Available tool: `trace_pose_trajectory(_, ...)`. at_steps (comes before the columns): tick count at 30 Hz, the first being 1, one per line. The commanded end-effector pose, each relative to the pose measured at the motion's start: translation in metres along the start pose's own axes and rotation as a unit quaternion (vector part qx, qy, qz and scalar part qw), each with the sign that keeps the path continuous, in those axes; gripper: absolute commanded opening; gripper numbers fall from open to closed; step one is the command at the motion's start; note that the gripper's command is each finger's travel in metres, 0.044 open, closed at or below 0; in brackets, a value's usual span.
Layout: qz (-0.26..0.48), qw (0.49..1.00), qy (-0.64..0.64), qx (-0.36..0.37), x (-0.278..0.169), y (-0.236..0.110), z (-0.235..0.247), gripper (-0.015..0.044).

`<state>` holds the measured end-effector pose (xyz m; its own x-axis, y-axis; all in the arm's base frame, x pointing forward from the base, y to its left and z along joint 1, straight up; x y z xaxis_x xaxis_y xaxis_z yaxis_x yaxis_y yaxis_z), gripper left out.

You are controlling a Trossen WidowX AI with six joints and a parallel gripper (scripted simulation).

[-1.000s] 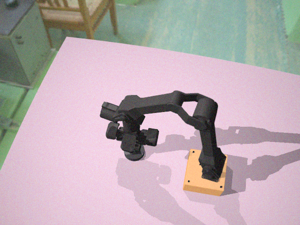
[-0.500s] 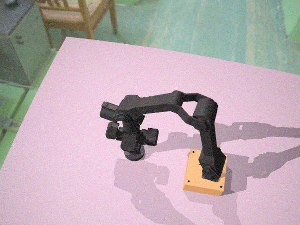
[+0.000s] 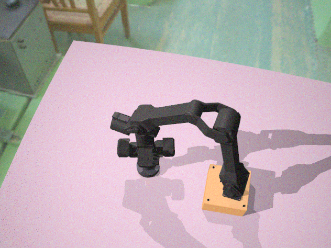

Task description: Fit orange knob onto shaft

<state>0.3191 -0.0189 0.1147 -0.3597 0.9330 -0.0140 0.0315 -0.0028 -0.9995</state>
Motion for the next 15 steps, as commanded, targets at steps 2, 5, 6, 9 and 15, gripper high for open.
trace_pose_trajectory(2, 0.000, 1.000, -0.008, -0.002, -0.0002, 0.0014, -0.0011, 0.0000)
trace_pose_trajectory(5, 0.000, 1.000, -0.008, -0.002, -0.0003, 0.0022, -0.0014, 0.0000)
trace_pose_trajectory(6, 0.000, 1.000, -0.008, -0.002, -0.0004, 0.0025, -0.0015, 0.0000)
trace_pose_trajectory(9, 0.000, 1.000, -0.008, -0.002, -0.0004, 0.0018, -0.0015, 0.0000)
trace_pose_trajectory(15, 0.000, 1.000, -0.008, -0.002, -0.0004, 0.0023, -0.0015, 0.0000)
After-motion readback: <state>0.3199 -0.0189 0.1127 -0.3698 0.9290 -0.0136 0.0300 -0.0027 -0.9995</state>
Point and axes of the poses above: the point midway between the two fingers, 35 mm back from their tips, its own y axis out along the fingers, its own z axis across the jaws, x = y × z, the point moved 7 cm from there along -y, back along the fingers, and after that the axes turned 1 degree about -y, right-handed, at the moved point
